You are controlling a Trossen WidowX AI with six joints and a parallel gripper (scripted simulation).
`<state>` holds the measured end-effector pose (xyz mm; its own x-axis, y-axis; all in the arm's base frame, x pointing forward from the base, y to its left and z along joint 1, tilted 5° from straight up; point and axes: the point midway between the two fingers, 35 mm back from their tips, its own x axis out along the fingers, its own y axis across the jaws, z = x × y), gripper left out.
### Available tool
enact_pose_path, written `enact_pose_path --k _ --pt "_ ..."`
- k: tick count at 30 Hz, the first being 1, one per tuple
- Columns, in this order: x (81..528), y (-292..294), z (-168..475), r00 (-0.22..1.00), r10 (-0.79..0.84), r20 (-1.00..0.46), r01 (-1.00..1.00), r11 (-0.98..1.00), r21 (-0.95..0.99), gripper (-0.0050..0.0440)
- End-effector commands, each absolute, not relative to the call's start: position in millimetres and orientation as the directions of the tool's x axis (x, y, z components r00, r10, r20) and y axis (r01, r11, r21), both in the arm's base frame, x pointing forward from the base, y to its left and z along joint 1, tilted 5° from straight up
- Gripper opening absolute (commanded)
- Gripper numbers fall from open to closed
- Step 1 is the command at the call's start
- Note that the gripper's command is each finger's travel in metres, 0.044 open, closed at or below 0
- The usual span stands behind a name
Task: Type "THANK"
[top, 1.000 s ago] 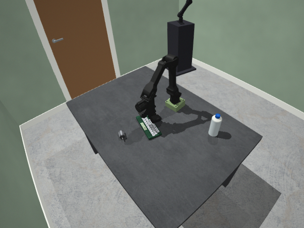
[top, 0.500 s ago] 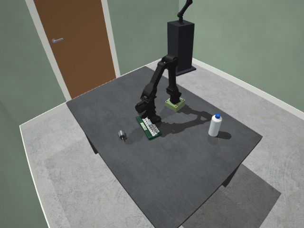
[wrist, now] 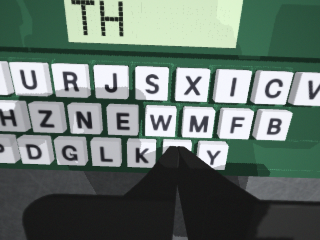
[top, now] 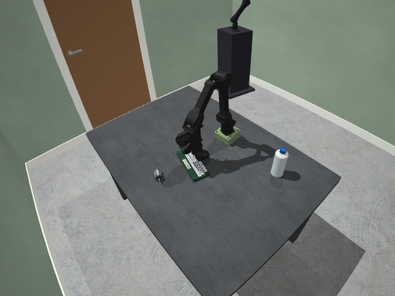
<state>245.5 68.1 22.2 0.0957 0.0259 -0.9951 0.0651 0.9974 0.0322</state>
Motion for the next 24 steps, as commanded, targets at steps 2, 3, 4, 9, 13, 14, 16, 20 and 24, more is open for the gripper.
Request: enact_pose_path --k 2,3,4,9,13,14,16,20,24 --pt "245 68 20 0.092 0.026 -0.995 0.064 0.997 0.032 -0.005" --pt "245 68 20 0.092 0.026 -0.995 0.064 0.997 0.032 -0.005" --pt "245 68 20 0.093 0.027 -0.995 0.064 0.997 0.033 -0.005" --pt "245 68 19 0.094 0.027 -0.995 0.064 0.997 0.033 -0.005" --pt "247 68 23 0.104 0.03 -0.994 0.062 0.997 0.036 -0.005" --pt "247 68 23 0.104 0.03 -0.994 0.062 0.997 0.036 -0.005" --pt "247 68 23 0.104 0.03 -0.994 0.062 0.997 0.036 -0.005" --pt "249 69 24 0.109 0.031 -0.994 0.064 0.997 0.038 -0.005" --pt "252 70 38 0.128 0.036 -0.991 0.061 0.997 0.044 -0.005"
